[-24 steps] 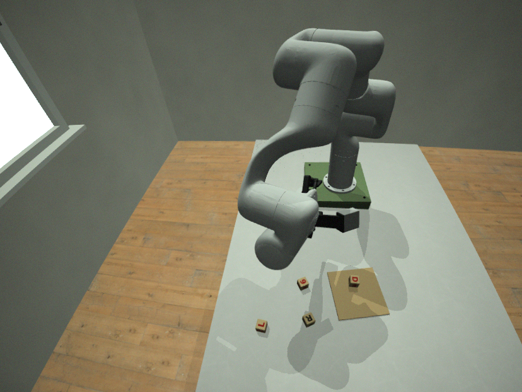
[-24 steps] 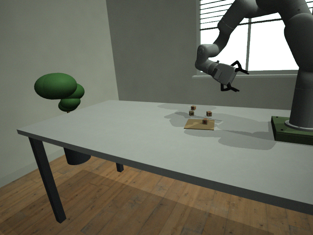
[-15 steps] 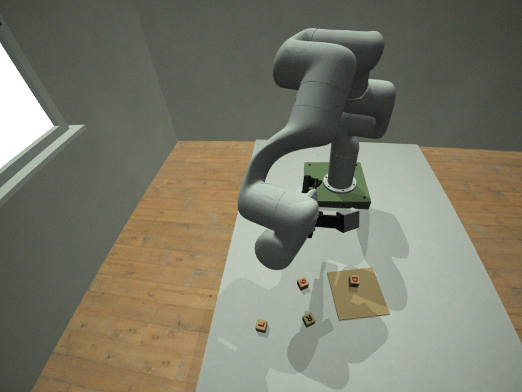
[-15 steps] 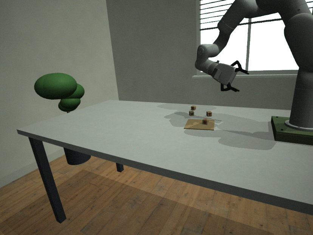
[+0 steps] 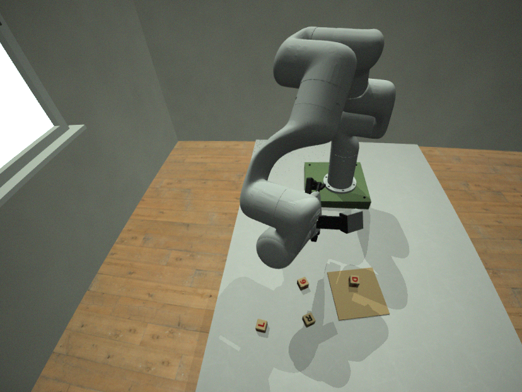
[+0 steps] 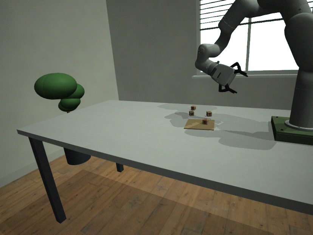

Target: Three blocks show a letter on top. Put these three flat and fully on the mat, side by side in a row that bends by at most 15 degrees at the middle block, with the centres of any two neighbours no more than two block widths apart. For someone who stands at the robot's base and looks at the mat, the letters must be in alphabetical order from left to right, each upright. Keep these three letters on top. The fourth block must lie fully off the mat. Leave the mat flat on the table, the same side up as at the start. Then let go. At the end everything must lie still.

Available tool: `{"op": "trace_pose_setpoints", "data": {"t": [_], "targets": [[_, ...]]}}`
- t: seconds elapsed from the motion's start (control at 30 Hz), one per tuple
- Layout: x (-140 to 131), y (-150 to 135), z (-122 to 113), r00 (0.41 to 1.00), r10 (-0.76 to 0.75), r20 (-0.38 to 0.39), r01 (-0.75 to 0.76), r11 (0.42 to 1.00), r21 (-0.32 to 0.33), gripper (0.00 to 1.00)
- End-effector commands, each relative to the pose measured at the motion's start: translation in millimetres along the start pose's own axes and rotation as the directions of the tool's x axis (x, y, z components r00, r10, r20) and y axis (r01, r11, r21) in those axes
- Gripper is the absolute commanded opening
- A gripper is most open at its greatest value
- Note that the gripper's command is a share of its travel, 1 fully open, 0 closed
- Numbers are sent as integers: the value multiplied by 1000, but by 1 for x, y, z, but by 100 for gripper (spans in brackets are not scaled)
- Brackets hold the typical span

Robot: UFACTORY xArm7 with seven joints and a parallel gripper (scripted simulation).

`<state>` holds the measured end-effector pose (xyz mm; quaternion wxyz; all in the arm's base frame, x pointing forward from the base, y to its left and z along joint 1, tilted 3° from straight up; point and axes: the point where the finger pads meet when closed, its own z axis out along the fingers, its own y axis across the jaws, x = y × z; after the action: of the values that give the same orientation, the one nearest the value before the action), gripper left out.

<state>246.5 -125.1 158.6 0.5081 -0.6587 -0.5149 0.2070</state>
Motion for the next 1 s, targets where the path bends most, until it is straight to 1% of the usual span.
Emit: {"op": "trace_pose_setpoints", "data": {"t": [0.0, 0.23, 0.3, 0.33, 0.4, 0.57, 0.8, 0.87, 0.9, 0.97], "targets": [[18, 18, 2, 994, -97, -42, 93, 991, -95, 100], [46, 45, 0, 967, -238, -88, 210, 945, -252, 100], [46, 45, 0, 967, -238, -88, 210, 945, -252, 100], [58, 55, -2, 952, -291, -99, 247, 915, -318, 100], [64, 60, -4, 943, -315, -102, 262, 899, -351, 100], [83, 76, -11, 912, -395, -106, 305, 829, -468, 100], [106, 96, -26, 872, -482, -88, 328, 707, -626, 100], [106, 96, -26, 872, -482, -88, 328, 707, -626, 100], [113, 103, -33, 859, -507, -75, 326, 654, -683, 100], [117, 107, -37, 853, -518, -66, 322, 621, -714, 100]]}}
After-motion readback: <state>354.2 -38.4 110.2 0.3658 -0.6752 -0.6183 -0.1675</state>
